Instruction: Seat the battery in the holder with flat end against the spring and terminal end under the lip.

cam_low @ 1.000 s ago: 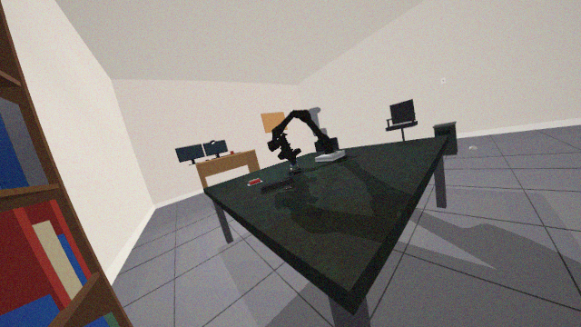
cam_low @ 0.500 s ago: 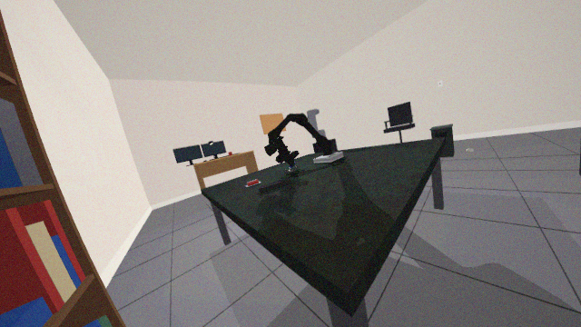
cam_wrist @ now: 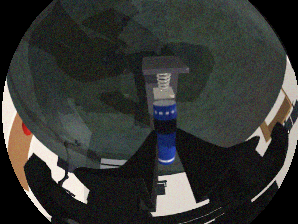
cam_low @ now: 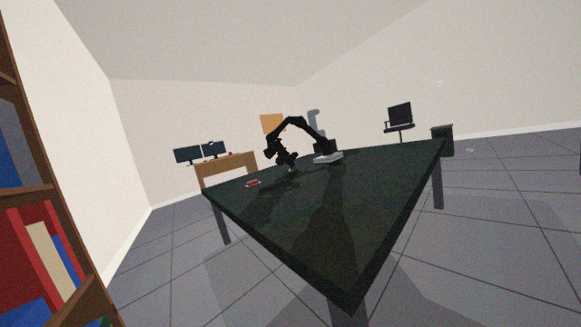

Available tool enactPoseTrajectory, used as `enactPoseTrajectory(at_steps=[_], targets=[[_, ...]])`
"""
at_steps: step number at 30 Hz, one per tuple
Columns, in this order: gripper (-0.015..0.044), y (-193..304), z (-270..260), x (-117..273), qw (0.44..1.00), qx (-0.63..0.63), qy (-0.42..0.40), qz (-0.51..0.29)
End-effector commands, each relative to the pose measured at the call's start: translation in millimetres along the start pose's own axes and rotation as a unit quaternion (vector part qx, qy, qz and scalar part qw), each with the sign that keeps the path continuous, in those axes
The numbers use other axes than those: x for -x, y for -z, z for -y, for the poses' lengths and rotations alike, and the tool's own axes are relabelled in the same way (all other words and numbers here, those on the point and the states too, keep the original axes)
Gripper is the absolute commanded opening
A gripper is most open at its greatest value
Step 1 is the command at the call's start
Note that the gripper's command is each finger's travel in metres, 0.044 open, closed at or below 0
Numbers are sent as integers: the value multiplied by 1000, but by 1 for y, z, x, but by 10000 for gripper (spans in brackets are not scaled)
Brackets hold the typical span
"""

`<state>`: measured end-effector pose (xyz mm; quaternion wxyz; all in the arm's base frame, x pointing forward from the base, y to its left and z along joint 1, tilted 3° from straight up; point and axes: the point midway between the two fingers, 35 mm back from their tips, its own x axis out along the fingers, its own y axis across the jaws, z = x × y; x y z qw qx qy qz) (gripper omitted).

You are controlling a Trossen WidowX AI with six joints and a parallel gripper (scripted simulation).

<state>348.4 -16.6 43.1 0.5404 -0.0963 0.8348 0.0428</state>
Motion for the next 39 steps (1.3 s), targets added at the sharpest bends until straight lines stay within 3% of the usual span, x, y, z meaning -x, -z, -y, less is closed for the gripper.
enactPoseTrajectory(at_steps=[1,39], targets=[[58,-2,0,-2,1000,-2,1,-15],[58,-22,0,5,1000,-2,-1,-9]])
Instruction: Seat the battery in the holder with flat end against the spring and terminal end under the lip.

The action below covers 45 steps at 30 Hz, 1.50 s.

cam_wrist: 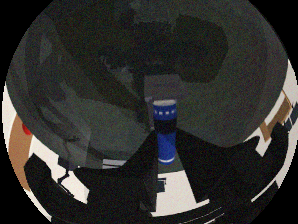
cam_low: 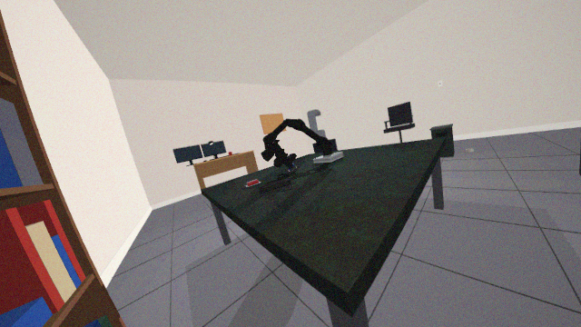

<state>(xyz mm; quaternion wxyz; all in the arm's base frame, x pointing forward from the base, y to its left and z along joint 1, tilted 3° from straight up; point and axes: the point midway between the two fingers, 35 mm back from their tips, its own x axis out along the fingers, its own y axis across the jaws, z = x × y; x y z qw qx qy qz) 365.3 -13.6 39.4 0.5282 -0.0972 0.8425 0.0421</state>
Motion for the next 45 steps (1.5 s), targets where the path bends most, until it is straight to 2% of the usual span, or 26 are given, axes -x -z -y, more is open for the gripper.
enactPoseTrajectory(at_steps=[1,45], targets=[[58,-5,0,1,1000,-2,0,6],[58,-6,1,-4,996,-3,-4,87]])
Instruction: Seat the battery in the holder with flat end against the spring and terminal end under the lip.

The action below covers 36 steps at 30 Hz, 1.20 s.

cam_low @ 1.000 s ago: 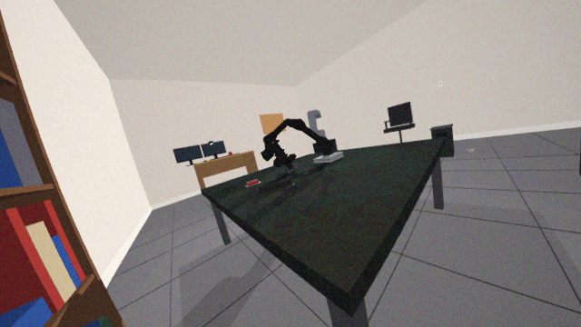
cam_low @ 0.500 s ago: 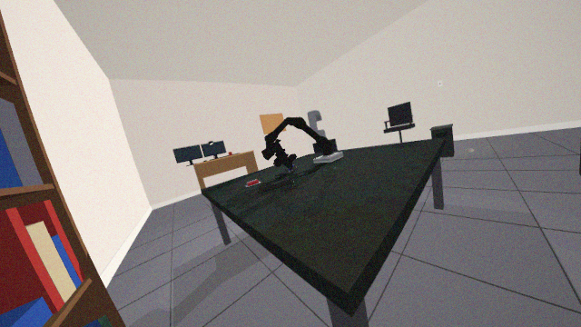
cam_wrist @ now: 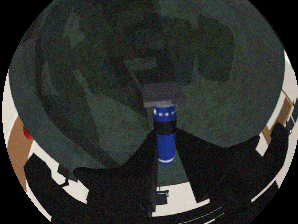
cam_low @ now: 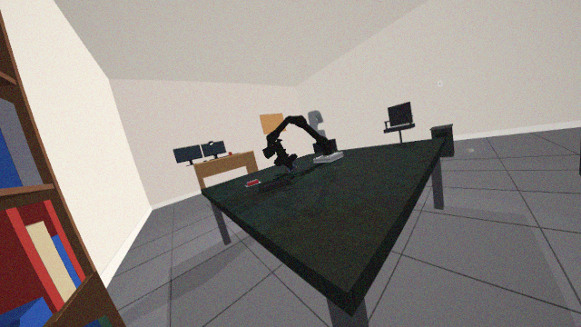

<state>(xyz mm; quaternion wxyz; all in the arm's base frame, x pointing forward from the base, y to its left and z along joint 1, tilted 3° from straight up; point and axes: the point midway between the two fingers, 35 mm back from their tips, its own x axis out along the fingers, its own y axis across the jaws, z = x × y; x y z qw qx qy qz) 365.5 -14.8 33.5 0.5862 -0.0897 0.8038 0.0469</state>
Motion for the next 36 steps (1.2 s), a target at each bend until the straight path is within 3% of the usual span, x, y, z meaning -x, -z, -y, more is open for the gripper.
enactPoseTrajectory(at_steps=[1,36], targets=[[58,-4,0,1,1000,1,-1,19],[58,0,0,-5,996,3,-3,90]])
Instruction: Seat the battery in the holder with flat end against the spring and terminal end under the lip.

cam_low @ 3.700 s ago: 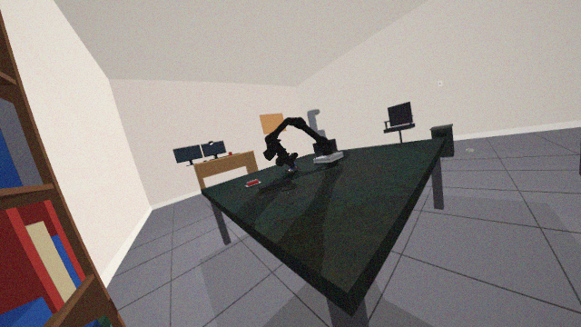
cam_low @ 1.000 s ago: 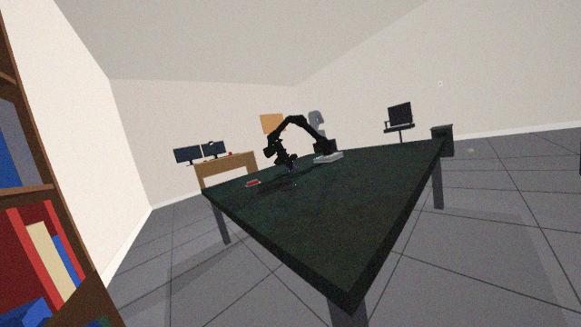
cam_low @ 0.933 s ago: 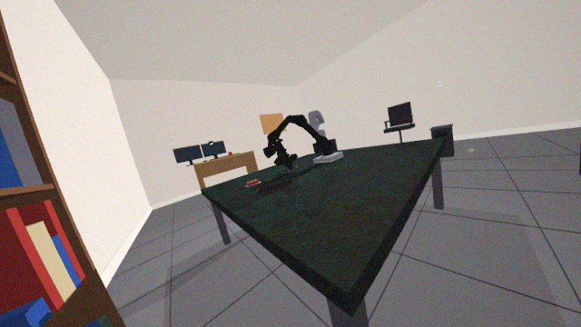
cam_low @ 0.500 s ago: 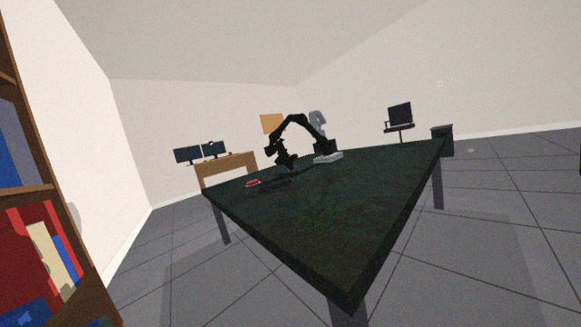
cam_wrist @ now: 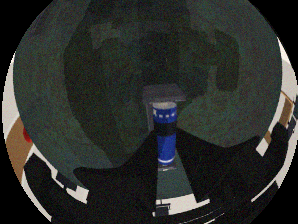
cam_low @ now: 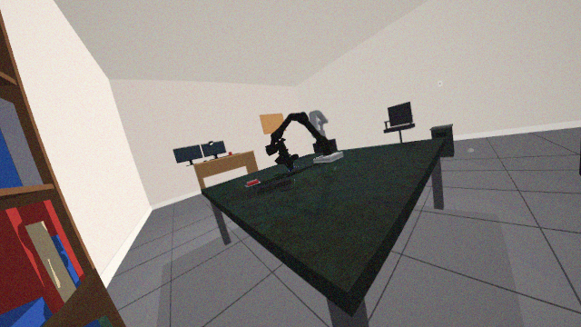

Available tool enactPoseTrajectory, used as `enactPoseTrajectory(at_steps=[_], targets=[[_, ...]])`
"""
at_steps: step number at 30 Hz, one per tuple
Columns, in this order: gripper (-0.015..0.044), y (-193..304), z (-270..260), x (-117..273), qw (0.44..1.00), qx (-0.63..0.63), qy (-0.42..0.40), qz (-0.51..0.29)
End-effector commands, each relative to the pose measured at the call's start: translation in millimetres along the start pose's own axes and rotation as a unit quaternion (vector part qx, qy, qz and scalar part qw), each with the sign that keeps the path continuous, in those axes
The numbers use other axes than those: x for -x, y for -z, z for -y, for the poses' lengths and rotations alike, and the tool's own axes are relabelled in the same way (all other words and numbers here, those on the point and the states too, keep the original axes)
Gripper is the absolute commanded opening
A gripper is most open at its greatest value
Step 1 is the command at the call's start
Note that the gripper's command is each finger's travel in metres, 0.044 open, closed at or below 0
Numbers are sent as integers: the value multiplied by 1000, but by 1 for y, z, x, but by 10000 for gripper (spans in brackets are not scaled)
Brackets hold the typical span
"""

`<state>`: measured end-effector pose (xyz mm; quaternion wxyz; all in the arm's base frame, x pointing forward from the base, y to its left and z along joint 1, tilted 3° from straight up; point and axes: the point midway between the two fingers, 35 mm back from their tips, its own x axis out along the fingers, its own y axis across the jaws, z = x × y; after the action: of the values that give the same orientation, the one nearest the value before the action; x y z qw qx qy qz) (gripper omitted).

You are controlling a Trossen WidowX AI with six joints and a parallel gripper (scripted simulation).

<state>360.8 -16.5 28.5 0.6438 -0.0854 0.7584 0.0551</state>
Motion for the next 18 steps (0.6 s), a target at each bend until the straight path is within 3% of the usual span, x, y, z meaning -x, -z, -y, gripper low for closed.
enactPoseTrajectory(at_steps=[1,18], targets=[[58,-3,0,0,1000,2,-1,18],[58,1,0,-3,999,4,0,50]])
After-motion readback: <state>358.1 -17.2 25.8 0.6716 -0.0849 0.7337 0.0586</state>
